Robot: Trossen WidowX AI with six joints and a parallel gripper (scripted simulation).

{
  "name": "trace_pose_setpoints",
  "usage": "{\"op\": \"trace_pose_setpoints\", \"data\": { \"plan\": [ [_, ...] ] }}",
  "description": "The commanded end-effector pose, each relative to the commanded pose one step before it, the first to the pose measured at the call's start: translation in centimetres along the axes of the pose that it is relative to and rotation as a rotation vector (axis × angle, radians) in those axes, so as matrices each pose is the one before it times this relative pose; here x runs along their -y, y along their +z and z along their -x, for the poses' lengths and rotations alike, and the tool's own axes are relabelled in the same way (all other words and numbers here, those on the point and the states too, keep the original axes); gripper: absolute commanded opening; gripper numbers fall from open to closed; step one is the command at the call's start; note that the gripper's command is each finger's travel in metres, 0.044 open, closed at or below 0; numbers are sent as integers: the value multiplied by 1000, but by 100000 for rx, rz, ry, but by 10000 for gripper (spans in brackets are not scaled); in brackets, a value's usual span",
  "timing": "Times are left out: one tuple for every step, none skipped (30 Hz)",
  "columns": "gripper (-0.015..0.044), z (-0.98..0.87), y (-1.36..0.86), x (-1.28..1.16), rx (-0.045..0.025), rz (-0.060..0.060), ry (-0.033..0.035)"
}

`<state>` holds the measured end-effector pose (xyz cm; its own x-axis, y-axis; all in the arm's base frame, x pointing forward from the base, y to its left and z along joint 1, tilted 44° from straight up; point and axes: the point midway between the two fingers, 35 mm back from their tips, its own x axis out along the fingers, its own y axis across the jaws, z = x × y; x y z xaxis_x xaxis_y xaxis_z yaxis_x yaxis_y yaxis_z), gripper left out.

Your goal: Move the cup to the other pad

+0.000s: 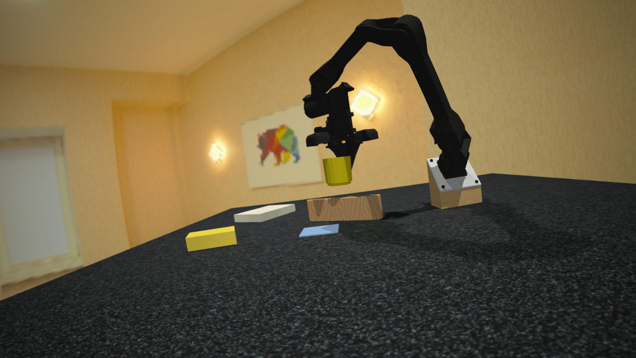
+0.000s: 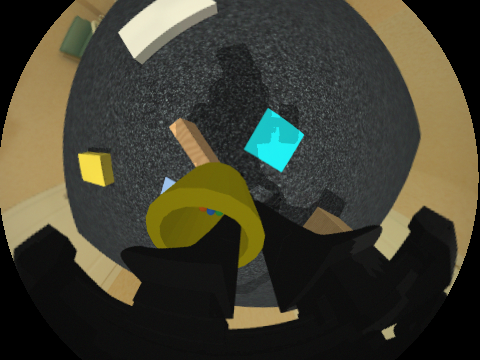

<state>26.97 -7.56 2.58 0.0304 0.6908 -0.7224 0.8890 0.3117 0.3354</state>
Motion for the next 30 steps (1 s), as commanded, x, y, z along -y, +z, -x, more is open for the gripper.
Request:
{"op": "trace_pose_setpoints", "data": {
  "plan": [
    [0, -74, 644, 1277, -199, 60, -322],
    [0, 10, 155, 249, 12, -3, -11],
    [0, 10, 154, 249, 13, -3, -11],
    [0, 9, 154, 250, 13, -3, -11],
    [0, 9, 154, 251, 13, -3, -11],
    [0, 8, 153, 251, 13, -3, -11],
    [0, 8, 152, 252, 13, -3, -11],
    [0, 7, 151, 252, 13, -3, -11],
    [0, 6, 151, 253, 13, -3, -11],
    [0, 5, 150, 254, 13, -3, -11],
    [0, 4, 132, 226, 12, -3, -10],
    [0, 4, 131, 225, 12, -3, -10],
    [0, 3, 131, 228, 13, -3, -10],
    [0, 2, 132, 231, 13, -3, -11],
    [0, 2, 132, 233, 13, -3, -11],
    [0, 1, 131, 235, 13, -4, -11],
    [0, 0, 131, 235, 13, -4, -11],
    [0, -1, 130, 236, 13, -4, -11],
    [0, -1, 129, 237, 13, -4, -11],
    [0, -2, 128, 237, 13, -4, -11],
    [0, -3, 127, 238, 13, -4, -11],
    [0, -3, 127, 239, 13, -4, -11],
    [0, -4, 126, 239, 13, -4, -11],
    [0, -4, 125, 240, 13, -4, -11],
    [0, -5, 124, 241, 13, -4, -11],
    [0, -6, 124, 242, 13, -4, -11],
    [0, -7, 123, 242, 13, -4, -11],
    [0, -7, 121, 243, 13, -4, -12],
    [0, -8, 120, 241, 12, -4, -11],
    [0, -9, 117, 242, 9, -3, -10]
  ]
}}
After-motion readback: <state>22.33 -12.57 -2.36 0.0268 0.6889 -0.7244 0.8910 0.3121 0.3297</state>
